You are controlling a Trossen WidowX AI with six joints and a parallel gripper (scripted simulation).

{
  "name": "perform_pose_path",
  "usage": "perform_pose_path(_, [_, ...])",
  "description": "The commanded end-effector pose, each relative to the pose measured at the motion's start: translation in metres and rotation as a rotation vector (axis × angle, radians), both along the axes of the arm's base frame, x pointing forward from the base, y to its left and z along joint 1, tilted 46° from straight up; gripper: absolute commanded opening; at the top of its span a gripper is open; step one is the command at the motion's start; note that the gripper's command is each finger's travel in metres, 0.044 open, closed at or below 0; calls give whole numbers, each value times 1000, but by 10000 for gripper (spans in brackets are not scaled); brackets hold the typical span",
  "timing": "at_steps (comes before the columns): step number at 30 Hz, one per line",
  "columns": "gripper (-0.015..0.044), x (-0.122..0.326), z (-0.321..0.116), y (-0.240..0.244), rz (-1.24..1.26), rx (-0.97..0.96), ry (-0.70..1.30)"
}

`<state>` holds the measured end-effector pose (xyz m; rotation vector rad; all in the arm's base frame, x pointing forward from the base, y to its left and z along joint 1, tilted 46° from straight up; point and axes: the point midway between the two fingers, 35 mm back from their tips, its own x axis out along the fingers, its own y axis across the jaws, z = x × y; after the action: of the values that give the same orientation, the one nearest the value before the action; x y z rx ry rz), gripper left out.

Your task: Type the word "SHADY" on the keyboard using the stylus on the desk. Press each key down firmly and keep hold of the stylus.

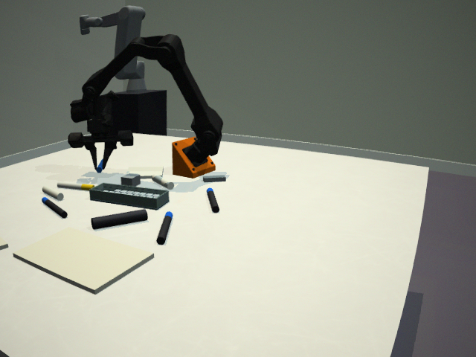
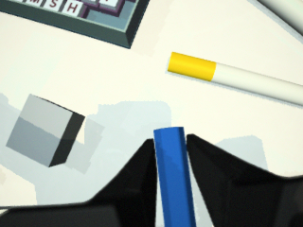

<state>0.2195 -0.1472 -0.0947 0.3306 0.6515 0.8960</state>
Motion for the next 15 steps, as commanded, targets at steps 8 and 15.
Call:
perform_pose_path(8, [0,0,-13,16,-5,13,5])
perform_pose_path(15, [0,1,-20,24,-5,14,5])
